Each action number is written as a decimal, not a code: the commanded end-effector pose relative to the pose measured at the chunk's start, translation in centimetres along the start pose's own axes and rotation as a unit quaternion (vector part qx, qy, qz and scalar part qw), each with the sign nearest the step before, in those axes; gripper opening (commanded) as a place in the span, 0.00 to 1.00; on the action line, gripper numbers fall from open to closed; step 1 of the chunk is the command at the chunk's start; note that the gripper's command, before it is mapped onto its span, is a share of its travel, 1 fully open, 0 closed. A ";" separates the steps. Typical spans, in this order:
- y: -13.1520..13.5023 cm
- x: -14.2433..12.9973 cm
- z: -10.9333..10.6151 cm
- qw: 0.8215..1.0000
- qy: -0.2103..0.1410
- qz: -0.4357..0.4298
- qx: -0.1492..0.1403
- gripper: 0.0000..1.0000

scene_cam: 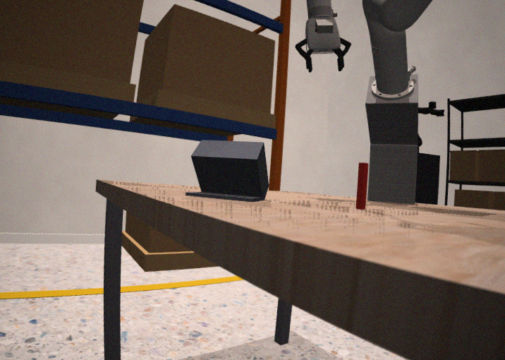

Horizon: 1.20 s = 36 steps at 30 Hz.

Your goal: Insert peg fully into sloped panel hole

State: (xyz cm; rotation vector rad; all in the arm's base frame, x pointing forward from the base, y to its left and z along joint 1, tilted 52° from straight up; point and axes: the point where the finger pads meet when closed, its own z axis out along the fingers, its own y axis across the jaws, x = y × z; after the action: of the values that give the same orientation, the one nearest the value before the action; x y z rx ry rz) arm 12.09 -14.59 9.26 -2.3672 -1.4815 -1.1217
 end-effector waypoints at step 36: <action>0.8 1.5 3.4 0.968 -0.040 -0.204 0.143 1.00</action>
State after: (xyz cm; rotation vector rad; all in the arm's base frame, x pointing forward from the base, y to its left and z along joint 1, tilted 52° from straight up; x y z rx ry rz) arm 14.37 -12.44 8.19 -2.0494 -1.9830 -0.8624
